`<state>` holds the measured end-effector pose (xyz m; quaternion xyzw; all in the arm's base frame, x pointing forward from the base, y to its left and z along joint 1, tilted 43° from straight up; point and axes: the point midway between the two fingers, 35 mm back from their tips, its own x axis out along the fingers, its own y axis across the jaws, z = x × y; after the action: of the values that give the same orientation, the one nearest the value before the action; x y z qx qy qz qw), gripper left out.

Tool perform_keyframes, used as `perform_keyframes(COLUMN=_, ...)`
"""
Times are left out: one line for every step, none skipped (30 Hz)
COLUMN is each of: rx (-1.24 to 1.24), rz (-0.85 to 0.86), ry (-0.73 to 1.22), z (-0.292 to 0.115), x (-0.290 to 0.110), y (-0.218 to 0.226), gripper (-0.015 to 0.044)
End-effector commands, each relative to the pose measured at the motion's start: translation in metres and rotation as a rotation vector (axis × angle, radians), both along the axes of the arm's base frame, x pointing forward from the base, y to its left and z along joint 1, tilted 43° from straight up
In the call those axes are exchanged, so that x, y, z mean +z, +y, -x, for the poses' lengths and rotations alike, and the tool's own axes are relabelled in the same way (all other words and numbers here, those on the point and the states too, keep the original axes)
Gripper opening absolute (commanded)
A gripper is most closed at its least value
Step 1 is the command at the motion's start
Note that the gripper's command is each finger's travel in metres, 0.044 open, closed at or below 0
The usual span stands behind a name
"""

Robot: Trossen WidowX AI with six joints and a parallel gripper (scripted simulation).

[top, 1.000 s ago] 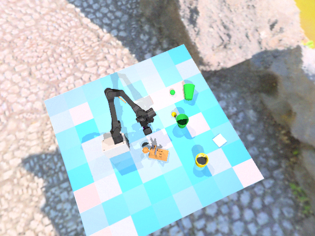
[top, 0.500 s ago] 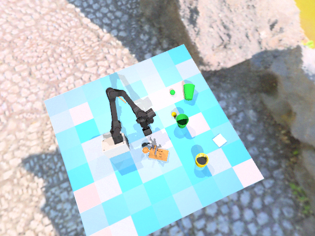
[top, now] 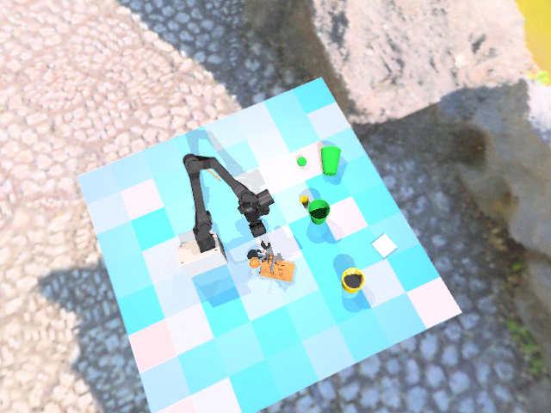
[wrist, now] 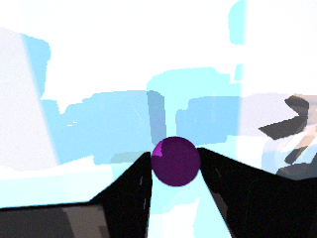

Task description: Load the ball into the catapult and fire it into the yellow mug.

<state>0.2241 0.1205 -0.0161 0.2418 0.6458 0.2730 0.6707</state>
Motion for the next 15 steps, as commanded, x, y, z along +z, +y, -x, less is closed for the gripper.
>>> perform_keyframes(rx=0.001, rz=0.008, ry=-0.010, z=-0.005, x=0.014, y=-0.014, gripper=0.0000)
perform_keyframes(rx=0.001, rz=0.009, ry=-0.010, z=-0.005, x=0.018, y=-0.018, gripper=0.0000)
perform_keyframes(rx=0.001, rz=0.010, ry=-0.010, z=-0.005, x=0.021, y=-0.021, gripper=0.0000)
perform_keyframes(rx=0.001, rz=0.010, ry=-0.010, z=-0.005, x=0.025, y=-0.025, gripper=0.0000)
perform_keyframes(rx=0.001, rz=0.011, ry=-0.010, z=-0.005, x=0.029, y=-0.028, gripper=0.0000)
perform_keyframes(rx=0.001, rz=0.011, ry=-0.009, z=-0.005, x=0.033, y=-0.032, gripper=0.0000)
perform_keyframes(rx=0.002, rz=0.011, ry=-0.009, z=-0.004, x=0.037, y=-0.035, gripper=0.0000)
perform_keyframes(rx=0.002, rz=0.010, ry=-0.009, z=-0.004, x=0.041, y=-0.038, gripper=0.0000)
perform_keyframes(rx=0.002, rz=0.010, ry=-0.009, z=-0.003, x=0.045, y=-0.042, gripper=0.0000)
perform_keyframes(rx=0.002, rz=0.009, ry=-0.009, z=-0.002, x=0.049, y=-0.045, gripper=0.0000)
perform_keyframes(rx=0.002, rz=0.008, ry=-0.009, z=-0.001, x=0.053, y=-0.048, gripper=0.0000)
perform_keyframes(rx=0.002, rz=0.007, ry=-0.009, z=0.000, x=0.057, y=-0.052, gripper=0.0000)
perform_keyframes(rx=0.002, rz=0.006, ry=-0.009, z=0.001, x=0.062, y=-0.055, gripper=0.0000)
perform_keyframes(rx=0.002, rz=0.004, ry=-0.009, z=0.002, x=0.066, y=-0.058, gripper=0.0000)
perform_keyframes(rx=0.002, rz=0.002, ry=-0.009, z=0.003, x=0.071, y=-0.061, gripper=0.0000)
